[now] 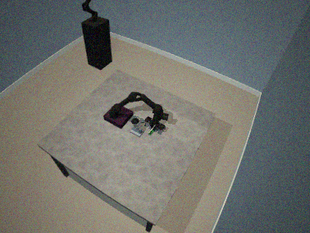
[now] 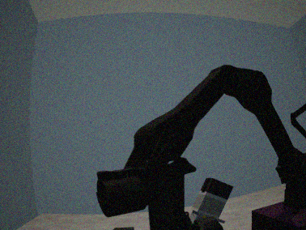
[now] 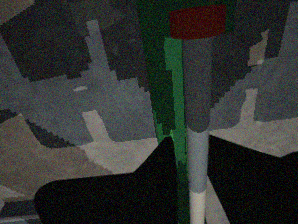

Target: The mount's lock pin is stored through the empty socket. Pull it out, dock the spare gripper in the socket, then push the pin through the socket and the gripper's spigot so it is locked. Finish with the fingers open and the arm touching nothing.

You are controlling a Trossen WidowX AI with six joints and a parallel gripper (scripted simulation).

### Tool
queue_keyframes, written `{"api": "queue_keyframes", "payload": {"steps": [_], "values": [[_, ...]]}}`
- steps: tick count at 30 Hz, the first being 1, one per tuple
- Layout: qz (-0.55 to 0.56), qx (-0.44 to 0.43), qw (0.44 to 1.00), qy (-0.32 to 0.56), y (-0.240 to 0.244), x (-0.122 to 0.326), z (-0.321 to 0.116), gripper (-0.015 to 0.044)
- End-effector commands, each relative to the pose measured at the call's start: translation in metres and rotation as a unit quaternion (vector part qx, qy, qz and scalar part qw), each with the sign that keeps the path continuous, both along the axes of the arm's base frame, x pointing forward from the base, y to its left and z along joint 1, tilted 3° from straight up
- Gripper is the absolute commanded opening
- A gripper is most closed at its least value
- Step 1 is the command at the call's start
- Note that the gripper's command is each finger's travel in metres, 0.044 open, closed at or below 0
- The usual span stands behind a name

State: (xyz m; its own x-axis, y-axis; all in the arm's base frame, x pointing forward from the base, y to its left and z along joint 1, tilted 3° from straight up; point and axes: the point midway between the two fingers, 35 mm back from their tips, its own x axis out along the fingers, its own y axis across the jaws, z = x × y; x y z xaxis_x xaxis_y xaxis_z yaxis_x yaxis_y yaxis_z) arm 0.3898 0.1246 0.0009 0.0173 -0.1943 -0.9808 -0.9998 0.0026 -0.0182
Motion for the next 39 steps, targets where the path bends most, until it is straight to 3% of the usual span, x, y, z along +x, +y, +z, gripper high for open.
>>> {"api": "queue_keyframes", "payload": {"steps": [1,14,33,39], "values": [[-0.002,-0.001,1.0,-0.001,0.0,0.0,-0.001,0.0],[-0.002,-0.001,1.0,-0.001,0.0,0.001,0.005,0.0],[-0.002,-0.001,1.0,-0.001,-0.005,-0.001,0.069,0.0],[-0.004,-0.001,1.0,0.002,-0.004,-0.001,0.062,0.0]]}}
